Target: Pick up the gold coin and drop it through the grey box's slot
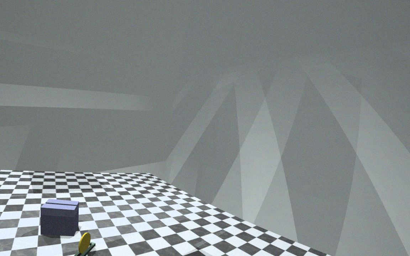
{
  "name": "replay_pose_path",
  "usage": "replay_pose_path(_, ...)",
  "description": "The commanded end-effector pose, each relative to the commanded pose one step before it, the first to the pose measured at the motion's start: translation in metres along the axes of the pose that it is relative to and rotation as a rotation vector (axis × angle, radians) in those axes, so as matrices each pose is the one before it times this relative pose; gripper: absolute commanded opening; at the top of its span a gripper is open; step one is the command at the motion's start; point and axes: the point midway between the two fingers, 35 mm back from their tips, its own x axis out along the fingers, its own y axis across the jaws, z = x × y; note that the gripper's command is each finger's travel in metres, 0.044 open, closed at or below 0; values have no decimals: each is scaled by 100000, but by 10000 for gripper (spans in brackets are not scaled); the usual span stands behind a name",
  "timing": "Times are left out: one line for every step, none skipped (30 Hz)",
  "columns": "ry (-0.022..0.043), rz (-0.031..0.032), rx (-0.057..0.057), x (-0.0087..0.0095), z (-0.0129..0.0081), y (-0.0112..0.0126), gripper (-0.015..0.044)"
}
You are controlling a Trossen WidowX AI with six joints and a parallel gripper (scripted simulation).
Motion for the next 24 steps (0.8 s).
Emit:
replay_pose_path(-375,453,-605,-174,129,23,374)
replay_pose_path(-1149,1338,-1802,-522,388,62,347)
replay_pose_path(-2076,2283,-2454,-933,759,106,321)
replay_pose_path(-2793,2868,-1573,-1261,1177,134,295)
replay_pose_path(-2977,2831,-565,-1321,1362,100,269)
replay_pose_path(-3041,2666,-444,-1291,1398,37,242)
replay_pose_path(-3095,2496,-344,-1259,1428,-28,216)
replay_pose_path(-3140,2323,-252,-1226,1453,-95,190)
replay_pose_path(-3177,2147,-162,-1191,1474,-163,164)
replay_pose_path(-3204,1969,-74,-1156,1490,-233,161)
replay_pose_path(-3216,1677,272,-1102,1515,-364,161)
replay_pose_path(-3212,1498,352,-1063,1521,-435,161)
replay_pose_path(-3198,1318,428,-1023,1521,-505,161)
replay_pose_path(-3175,1139,502,-982,1518,-576,161)
replay_pose_path(-3142,960,573,-940,1510,-646,161)
replay_pose_path(-3101,783,641,-898,1498,-716,161)
replay_pose_path(-3052,608,705,-855,1482,-785,161)
replay_pose_path(-2993,435,767,-812,1462,-854,161)
replay_pose_path(-2926,265,825,-769,1437,-921,161)
replay_pose_path(-2850,99,880,-725,1409,-987,161)
replay_pose_path(-2900,40,598,-717,1409,-1004,161)
replay_pose_path(-2820,-135,654,-674,1376,-1075,161)
replay_pose_path(-2728,-306,706,-630,1338,-1142,161)
replay_pose_path(-2627,-471,754,-585,1295,-1207,161)
